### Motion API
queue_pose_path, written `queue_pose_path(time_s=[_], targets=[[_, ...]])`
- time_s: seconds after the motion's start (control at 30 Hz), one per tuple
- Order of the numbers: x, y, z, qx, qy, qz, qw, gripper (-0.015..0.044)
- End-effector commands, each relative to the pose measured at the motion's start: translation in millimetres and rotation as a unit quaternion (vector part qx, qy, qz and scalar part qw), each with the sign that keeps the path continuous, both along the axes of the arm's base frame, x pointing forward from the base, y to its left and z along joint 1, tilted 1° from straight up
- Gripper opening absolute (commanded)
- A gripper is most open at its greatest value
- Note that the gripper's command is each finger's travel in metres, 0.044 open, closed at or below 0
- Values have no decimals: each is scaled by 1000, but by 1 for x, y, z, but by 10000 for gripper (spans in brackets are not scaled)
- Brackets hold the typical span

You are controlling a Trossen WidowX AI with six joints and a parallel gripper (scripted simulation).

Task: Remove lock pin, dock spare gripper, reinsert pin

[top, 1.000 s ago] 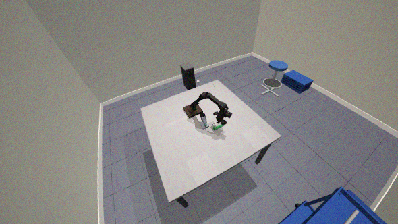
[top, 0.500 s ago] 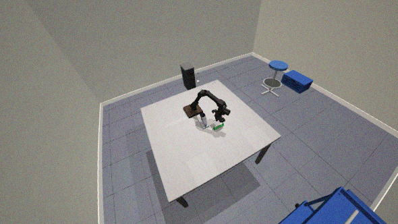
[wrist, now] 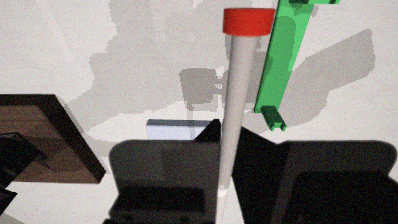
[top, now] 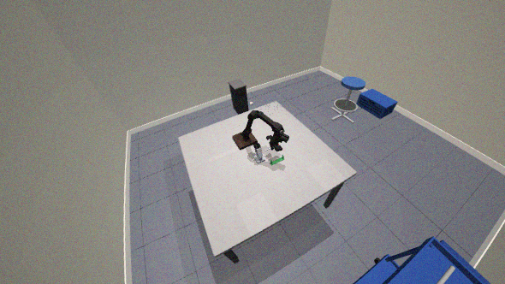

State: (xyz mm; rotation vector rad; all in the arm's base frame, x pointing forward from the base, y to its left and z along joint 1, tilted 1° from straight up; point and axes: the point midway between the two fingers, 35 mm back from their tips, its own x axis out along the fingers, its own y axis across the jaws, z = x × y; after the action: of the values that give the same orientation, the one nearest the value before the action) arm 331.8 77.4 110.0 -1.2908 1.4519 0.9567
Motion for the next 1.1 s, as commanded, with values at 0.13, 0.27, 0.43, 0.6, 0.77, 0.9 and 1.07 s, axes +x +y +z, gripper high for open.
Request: queue_pose_path(time_s=[0.13, 0.27, 0.43, 0.6, 0.77, 0.9, 1.07], targets=[[-20, 1, 3, 4, -2, -3, 1000, 0], [-20, 1, -1, 4, -2, -3, 1000, 0], [-19, 1, -19, 5, -1, -4, 1000, 0], [-18, 1, -41, 6, 0, -4, 1000, 0], [-19, 0, -52, 6, 0, -5, 1000, 0], [-19, -2, -49, 6, 1, -5, 1000, 0], [-19, -6, -45, 7, 2, -5, 1000, 0]])
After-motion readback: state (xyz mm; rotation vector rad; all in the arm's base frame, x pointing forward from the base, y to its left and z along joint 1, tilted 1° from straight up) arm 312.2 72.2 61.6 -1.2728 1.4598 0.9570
